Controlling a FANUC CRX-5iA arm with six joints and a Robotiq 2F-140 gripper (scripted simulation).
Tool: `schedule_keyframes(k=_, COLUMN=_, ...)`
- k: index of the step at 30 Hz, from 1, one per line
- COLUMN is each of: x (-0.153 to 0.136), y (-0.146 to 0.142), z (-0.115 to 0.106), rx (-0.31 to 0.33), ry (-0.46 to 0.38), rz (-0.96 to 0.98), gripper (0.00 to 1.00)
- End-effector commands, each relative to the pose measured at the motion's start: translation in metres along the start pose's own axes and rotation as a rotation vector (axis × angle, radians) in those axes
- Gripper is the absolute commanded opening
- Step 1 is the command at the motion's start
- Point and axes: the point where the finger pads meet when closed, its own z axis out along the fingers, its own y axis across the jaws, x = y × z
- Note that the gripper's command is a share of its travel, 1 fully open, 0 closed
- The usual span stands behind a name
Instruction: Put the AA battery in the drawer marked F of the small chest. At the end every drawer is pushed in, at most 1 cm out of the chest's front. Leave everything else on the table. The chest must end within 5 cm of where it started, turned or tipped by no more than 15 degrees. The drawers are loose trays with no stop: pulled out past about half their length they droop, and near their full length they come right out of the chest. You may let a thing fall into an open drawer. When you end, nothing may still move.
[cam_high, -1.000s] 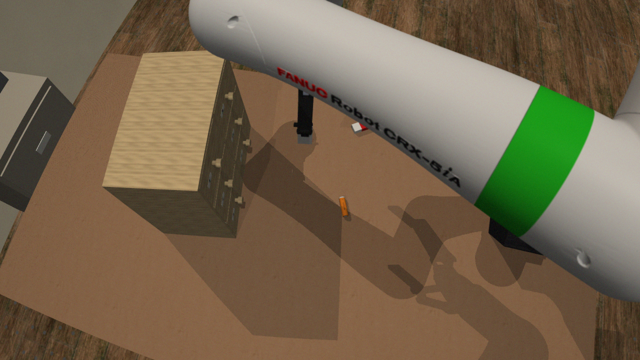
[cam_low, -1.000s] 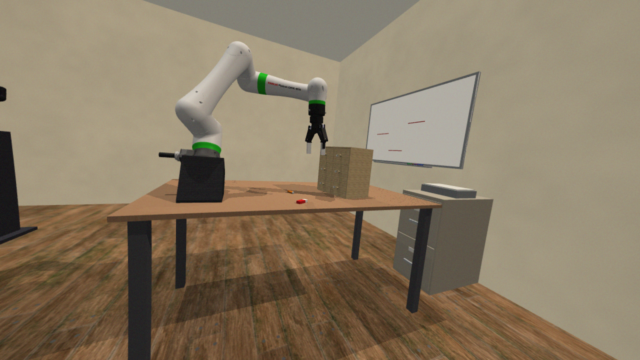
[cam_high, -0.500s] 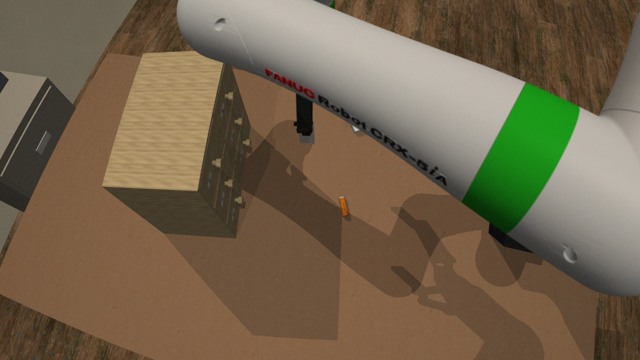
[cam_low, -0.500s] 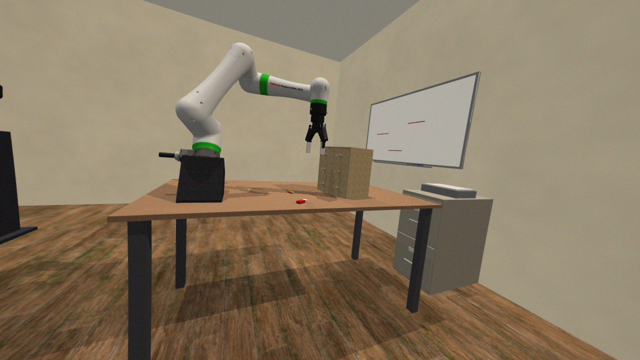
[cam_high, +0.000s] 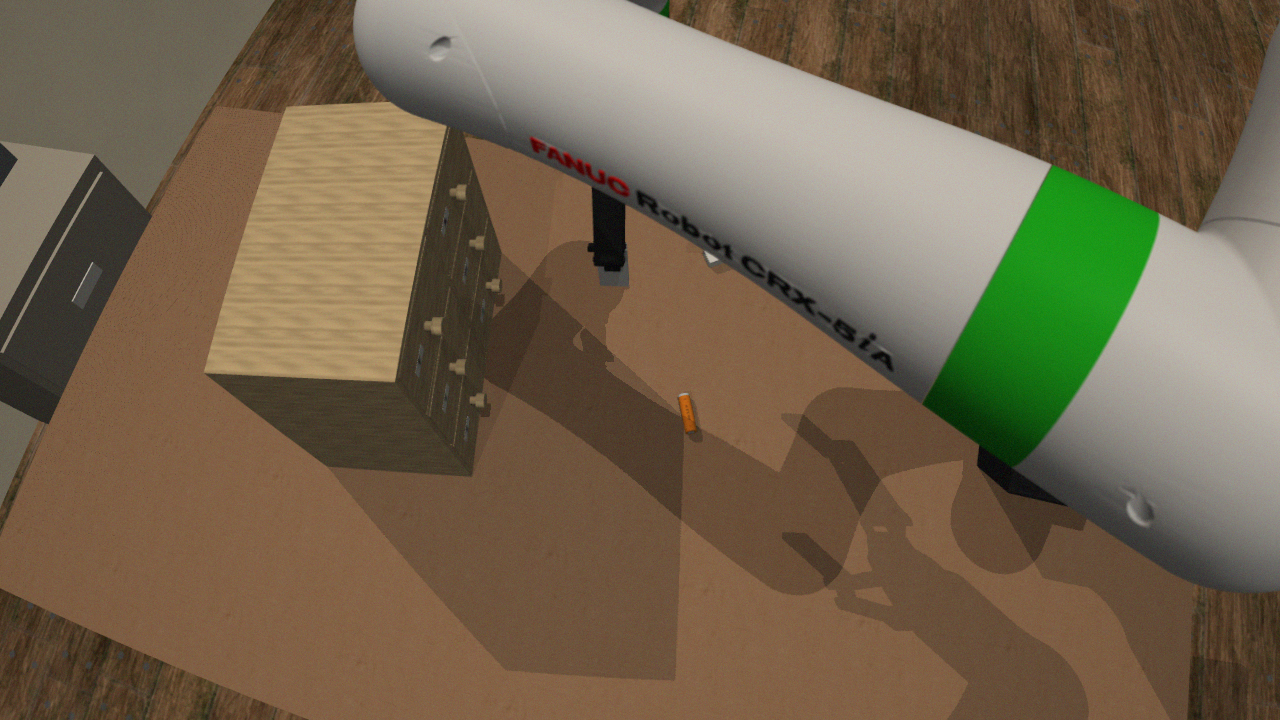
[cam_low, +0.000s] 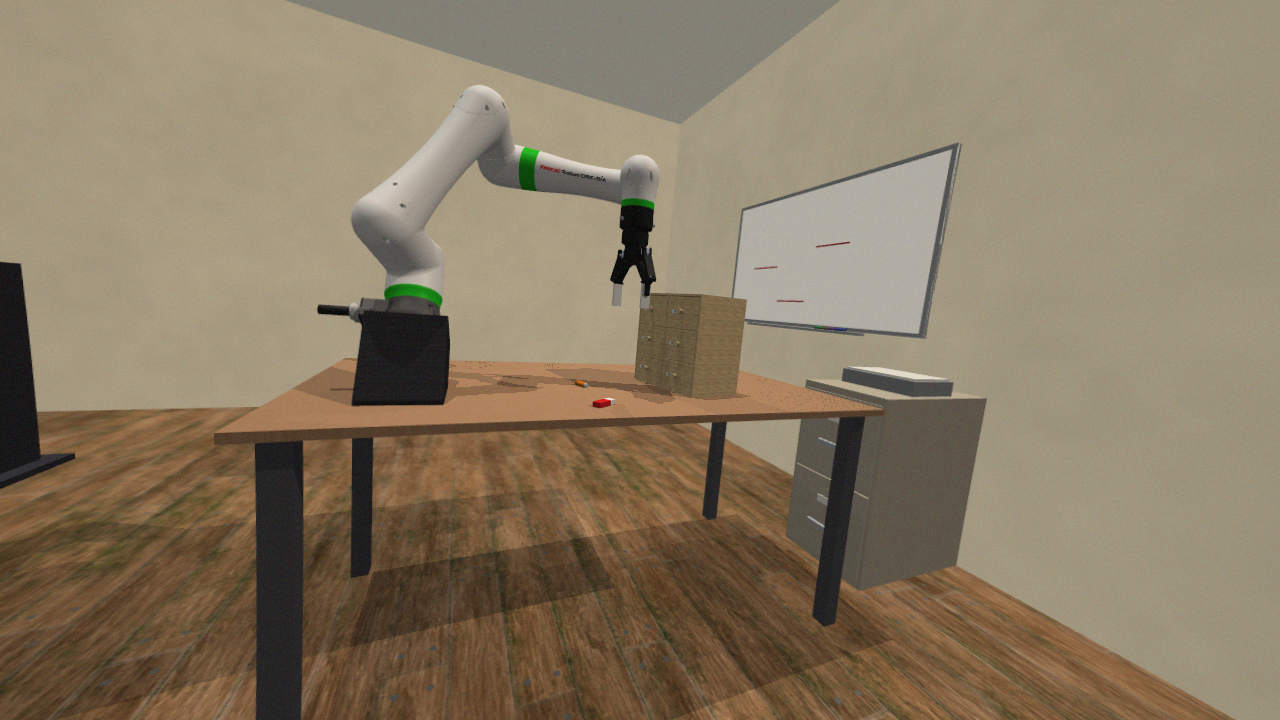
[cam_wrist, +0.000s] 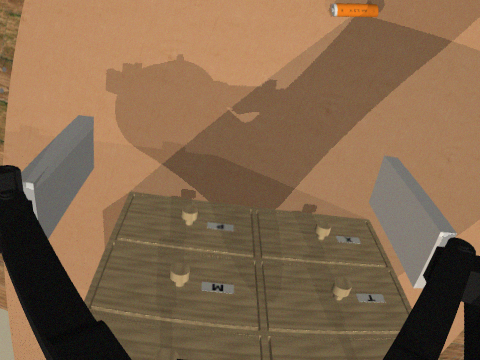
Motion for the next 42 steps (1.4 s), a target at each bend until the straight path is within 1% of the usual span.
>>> schedule_keyframes(k=1, x=0.000, y=0.000, z=0.000, rx=0.000, ry=0.000, rz=0.000, gripper=1.00)
schedule_keyframes(k=9, x=0.000, y=0.000, z=0.000, rx=0.000, ry=0.000, rz=0.000, gripper=1.00)
schedule_keyframes(k=15, x=0.000, y=0.008, z=0.000, rx=0.000, ry=0.000, rz=0.000, gripper=1.00)
schedule_keyframes(k=20, x=0.000, y=0.037, z=0.000, rx=0.000, ry=0.000, rz=0.000, gripper=1.00)
schedule_keyframes(k=29, x=0.000, y=0.118, z=0.000, rx=0.000, ry=0.000, rz=0.000, gripper=1.00)
schedule_keyframes(k=31, x=0.000, y=0.118, z=0.000, rx=0.000, ry=0.000, rz=0.000, gripper=1.00)
schedule_keyframes(k=34, x=0.000, y=0.138, z=0.000, rx=0.000, ry=0.000, rz=0.000, gripper=1.00)
schedule_keyframes(k=36, x=0.000, y=0.147, z=0.000, rx=0.000, ry=0.000, rz=0.000, gripper=1.00)
schedule_keyframes(k=42, x=0.000, y=0.152, z=0.000, rx=0.000, ry=0.000, rz=0.000, gripper=1.00)
